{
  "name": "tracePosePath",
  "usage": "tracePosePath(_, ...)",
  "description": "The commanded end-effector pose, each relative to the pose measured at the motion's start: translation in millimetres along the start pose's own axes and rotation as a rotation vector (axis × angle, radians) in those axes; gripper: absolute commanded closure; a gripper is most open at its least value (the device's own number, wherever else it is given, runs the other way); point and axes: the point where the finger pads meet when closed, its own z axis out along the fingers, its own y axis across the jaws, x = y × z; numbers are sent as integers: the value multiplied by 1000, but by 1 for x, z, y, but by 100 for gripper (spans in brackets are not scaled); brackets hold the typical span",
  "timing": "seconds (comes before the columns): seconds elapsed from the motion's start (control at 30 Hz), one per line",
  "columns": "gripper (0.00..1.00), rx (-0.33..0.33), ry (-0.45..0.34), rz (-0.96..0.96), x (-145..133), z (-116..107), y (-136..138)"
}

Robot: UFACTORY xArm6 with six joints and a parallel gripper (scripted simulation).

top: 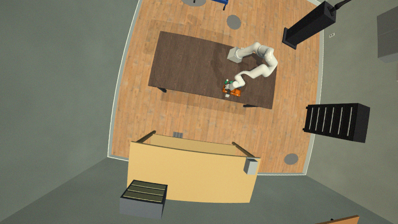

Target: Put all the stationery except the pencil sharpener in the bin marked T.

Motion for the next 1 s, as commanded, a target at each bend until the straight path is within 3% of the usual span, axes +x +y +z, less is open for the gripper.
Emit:
tracePosePath(0.0,93,-1,4,-1,2,-2,0)
tracePosePath(0.47,93,-1,4,-1,2,-2,0)
tracePosePath(0.97,93,-1,4,-1,2,-19,0)
